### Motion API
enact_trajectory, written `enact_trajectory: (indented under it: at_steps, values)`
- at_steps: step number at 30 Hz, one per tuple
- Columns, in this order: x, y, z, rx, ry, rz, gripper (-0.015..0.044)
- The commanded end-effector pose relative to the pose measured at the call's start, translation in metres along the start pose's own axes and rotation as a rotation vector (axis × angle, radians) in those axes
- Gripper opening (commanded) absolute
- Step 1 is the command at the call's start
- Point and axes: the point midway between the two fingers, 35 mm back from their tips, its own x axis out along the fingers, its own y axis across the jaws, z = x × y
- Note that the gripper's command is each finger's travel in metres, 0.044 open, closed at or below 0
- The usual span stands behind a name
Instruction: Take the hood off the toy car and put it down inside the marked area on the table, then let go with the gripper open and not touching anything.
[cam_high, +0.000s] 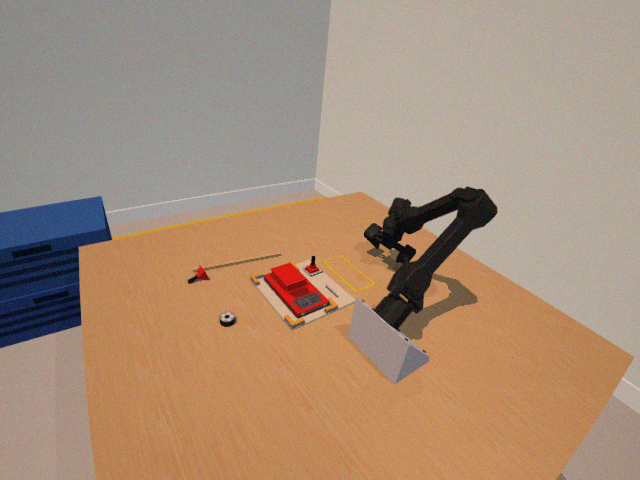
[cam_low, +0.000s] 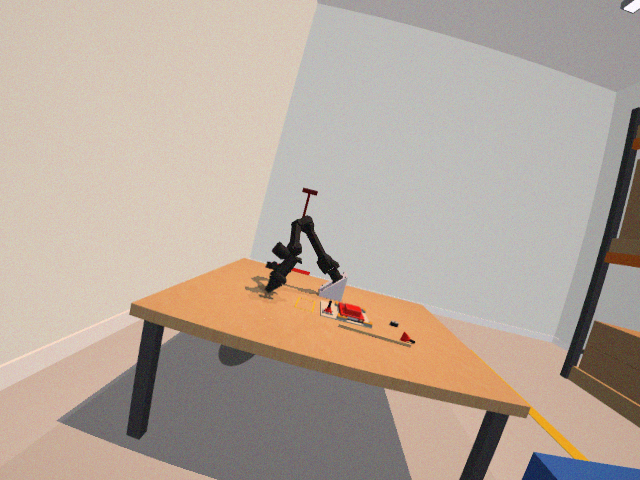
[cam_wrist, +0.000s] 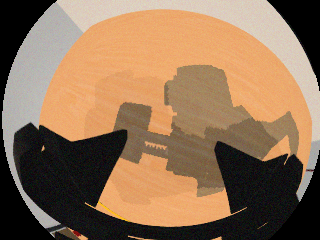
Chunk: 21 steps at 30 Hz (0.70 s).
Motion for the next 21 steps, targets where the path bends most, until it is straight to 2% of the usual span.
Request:
enact_trajectory:
  at_steps: [1, 12, 21]
  values:
    - [-0.008, 0.039, -0.027, -0.099, 0.093, 0.075, 0.044]
    - [-0.06, 0.126, -0.117, -0.444, 0.337, 0.238, 0.044]
    - [-0.117, 0.161, -0.189, -0.739, 0.471, 0.278, 0.044]
